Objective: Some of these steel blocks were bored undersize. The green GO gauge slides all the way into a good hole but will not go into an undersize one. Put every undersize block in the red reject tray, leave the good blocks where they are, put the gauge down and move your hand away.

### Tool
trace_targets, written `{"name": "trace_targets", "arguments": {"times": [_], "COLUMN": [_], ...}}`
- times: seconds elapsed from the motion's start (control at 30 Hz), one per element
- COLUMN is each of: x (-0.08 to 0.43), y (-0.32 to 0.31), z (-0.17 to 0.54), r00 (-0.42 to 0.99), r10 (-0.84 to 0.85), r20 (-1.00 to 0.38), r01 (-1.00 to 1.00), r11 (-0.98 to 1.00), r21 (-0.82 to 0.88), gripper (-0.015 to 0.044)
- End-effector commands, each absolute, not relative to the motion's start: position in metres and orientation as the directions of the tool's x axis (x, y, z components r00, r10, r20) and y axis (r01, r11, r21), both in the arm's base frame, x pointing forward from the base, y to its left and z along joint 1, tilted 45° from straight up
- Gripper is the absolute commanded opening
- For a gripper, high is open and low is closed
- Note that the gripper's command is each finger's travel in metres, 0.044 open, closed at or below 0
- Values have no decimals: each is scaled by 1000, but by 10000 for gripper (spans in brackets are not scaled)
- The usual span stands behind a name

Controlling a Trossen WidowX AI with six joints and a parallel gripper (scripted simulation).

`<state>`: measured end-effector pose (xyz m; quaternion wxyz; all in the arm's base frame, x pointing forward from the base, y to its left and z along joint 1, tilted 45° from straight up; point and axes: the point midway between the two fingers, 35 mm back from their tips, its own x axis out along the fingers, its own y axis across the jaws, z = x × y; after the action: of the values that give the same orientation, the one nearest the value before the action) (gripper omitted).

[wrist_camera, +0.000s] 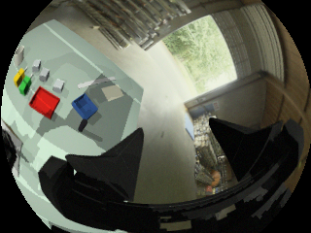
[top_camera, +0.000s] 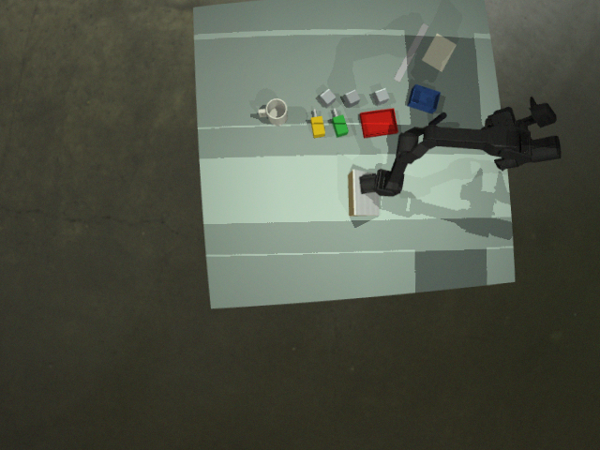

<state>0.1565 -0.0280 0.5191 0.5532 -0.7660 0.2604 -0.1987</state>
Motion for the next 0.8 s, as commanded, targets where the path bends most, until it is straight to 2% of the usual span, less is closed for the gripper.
{"name": "trace_targets", "arguments": {"times": [0.0, 0.1, 0.43, 0.77], "x": [155, 142, 129, 190], "y": [-29, -44, -127, -193], "z": [519, 521, 501, 437], "r00": [787, 806, 882, 918], "r10": [-617, -592, -464, -277], "r20": [16, 11, -83, -282], "r01": [-176, -142, -95, -234], "r11": [-250, -212, -3, 195], "r21": [-952, -967, -995, -953], "gripper": [374, 300, 300, 300]}}
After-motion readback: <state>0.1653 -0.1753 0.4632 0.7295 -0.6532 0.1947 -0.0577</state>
